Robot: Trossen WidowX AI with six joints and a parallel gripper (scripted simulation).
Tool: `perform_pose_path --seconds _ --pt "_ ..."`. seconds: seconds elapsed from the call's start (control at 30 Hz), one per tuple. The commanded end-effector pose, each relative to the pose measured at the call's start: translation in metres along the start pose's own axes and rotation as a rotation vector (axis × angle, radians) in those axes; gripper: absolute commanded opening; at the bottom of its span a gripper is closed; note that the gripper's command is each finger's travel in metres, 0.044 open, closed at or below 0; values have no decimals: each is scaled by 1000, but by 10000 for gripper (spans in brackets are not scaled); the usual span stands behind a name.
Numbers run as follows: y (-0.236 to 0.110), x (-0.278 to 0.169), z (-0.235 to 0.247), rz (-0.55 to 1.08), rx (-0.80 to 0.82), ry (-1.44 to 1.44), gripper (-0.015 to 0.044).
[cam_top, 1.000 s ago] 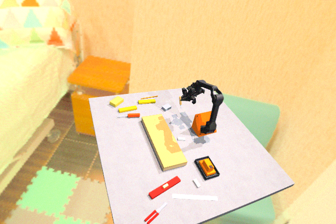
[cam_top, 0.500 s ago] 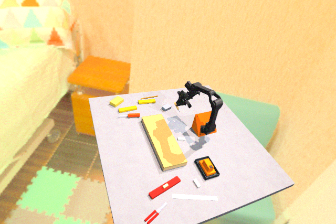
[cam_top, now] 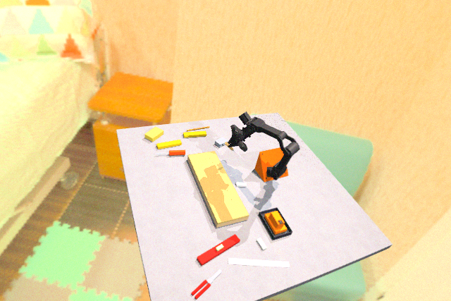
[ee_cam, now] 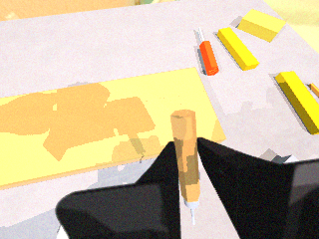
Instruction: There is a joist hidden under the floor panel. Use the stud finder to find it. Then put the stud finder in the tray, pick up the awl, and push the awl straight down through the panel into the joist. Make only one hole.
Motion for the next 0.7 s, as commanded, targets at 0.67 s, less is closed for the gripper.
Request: perform_pose_path --seconds 0.67 --pt "50 33 109 -166 -256 -63 0"
Point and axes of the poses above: the point midway between the two fingers, 35 mm back from their tips, its own y axis out along the fingers, its own z axis across the jaws, x = y × z, the point moved 7 cm from there along -y, back along the fingers, and after that the axes turned 7 degrees about y, right-handed, at the moved point
